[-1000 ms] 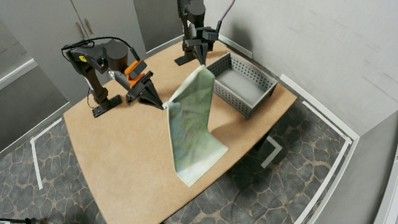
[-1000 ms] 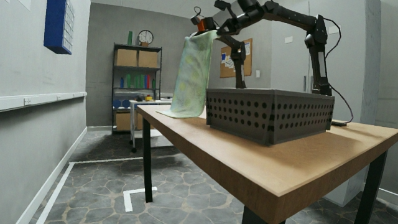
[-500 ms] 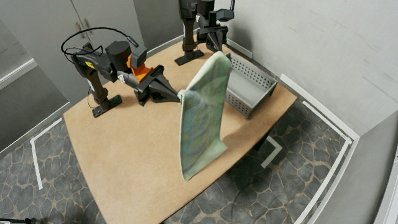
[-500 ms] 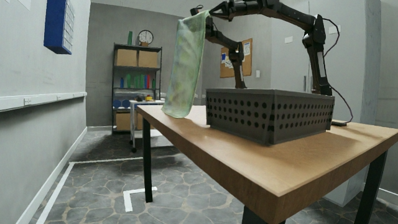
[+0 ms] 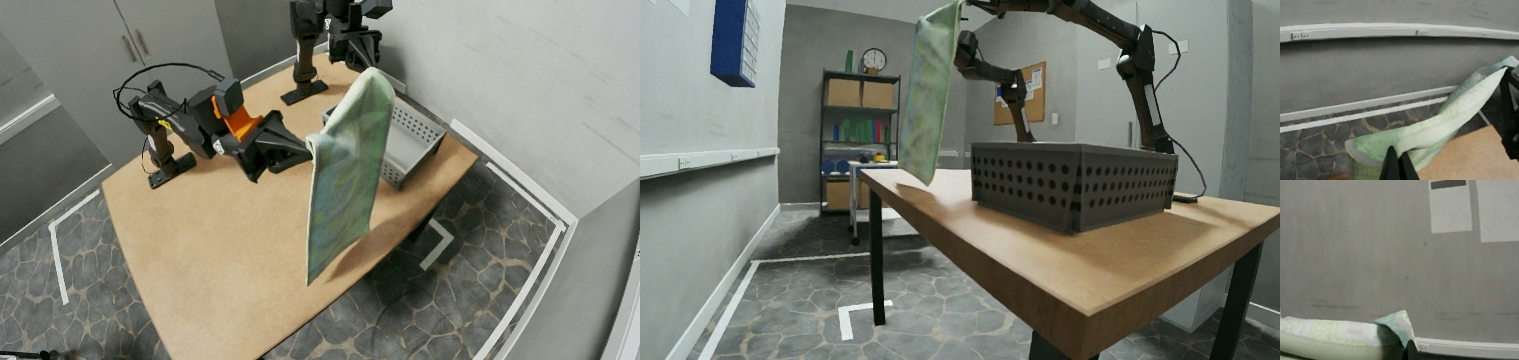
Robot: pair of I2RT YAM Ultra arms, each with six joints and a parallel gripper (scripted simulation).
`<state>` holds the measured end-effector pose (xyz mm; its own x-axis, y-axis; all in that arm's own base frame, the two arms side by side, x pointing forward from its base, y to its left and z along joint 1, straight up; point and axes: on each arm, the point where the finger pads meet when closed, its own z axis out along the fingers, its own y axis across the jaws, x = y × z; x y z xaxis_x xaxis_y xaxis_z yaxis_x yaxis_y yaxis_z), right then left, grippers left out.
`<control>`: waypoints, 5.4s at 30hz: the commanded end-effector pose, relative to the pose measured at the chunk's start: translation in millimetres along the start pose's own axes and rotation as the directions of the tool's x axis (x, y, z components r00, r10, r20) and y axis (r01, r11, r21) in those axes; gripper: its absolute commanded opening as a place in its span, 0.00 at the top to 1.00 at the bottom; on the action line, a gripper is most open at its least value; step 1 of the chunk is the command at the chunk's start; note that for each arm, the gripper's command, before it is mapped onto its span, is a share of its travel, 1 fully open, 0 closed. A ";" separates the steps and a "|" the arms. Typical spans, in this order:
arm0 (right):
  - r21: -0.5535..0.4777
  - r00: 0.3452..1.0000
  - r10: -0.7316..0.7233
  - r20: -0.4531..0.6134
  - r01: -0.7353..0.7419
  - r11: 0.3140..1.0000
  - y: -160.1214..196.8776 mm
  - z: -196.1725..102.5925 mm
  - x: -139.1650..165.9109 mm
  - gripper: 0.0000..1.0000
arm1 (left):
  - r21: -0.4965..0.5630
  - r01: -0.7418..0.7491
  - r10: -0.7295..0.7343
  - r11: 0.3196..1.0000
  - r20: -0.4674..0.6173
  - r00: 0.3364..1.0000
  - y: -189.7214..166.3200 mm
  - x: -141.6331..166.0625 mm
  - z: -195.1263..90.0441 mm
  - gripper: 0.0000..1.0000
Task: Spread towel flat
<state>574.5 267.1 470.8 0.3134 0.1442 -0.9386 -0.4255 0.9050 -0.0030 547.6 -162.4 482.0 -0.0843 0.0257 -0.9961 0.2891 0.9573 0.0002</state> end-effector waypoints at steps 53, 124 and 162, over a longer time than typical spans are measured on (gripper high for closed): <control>0.014 1.000 0.003 0.006 -0.003 1.000 -1.4 -0.4 1.0 1.00 | -0.029 0.004 -0.003 1.000 0.047 0.999 10.3 15.8 -3.7 1.00; 0.133 0.947 -0.001 -0.321 0.046 0.990 -79.2 -39.5 16.9 1.00 | 0.096 -0.007 -0.001 0.995 0.083 0.997 -64.6 38.0 33.1 1.00; 0.136 0.345 0.111 -0.932 0.051 0.989 -66.6 -227.9 124.6 1.00 | 0.287 -0.023 0.197 0.958 -0.598 0.777 -154.7 211.2 -53.1 1.00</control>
<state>474.1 148.0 286.7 -0.6711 -0.2075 -0.7117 -0.2967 0.9550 0.0014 447.8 -285.5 287.4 -0.5370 0.3438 -0.7703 0.5384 0.8427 0.0008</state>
